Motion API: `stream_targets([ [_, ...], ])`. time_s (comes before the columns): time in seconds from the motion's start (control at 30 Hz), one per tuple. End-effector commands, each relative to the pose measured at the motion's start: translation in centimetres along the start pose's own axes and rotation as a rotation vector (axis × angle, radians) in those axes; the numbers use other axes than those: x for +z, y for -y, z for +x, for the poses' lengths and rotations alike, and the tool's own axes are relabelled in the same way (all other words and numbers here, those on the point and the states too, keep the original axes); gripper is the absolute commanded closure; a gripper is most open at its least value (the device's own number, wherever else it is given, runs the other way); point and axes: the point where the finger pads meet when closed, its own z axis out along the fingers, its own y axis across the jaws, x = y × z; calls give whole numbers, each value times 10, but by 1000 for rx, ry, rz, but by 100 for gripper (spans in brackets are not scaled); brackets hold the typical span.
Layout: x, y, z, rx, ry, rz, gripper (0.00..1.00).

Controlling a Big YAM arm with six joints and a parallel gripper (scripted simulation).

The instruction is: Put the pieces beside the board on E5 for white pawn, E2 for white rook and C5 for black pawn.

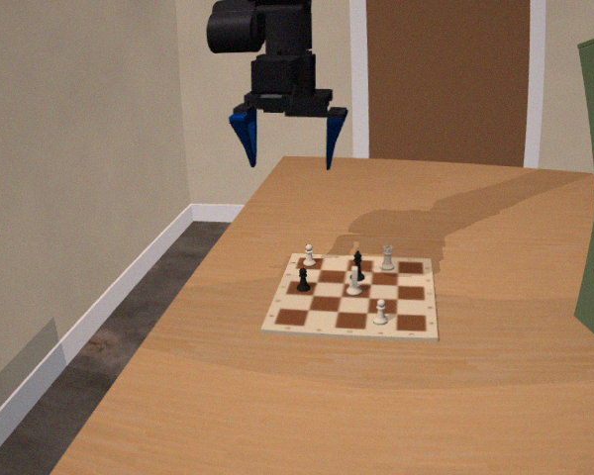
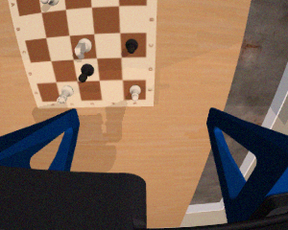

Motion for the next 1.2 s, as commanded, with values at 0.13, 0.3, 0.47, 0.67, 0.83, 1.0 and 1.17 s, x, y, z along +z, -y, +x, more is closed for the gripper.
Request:
stream_targets([
  [0.13,-28,-1,-3,9,3,-1,0],
  [0.3,-18,-7,-5,6,4,-24,0],
  [0.47,-19,-5,-5,7,4,-20,0],
  [0.67,-19,-5,-5,7,4,-20,0],
  [0.83,-19,-5,-5,7,4,-20,0],
  [1.0,-19,-5,-5,7,4,-20,0],
  [1.17,-19,-5,-5,7,4,-20,0],
])
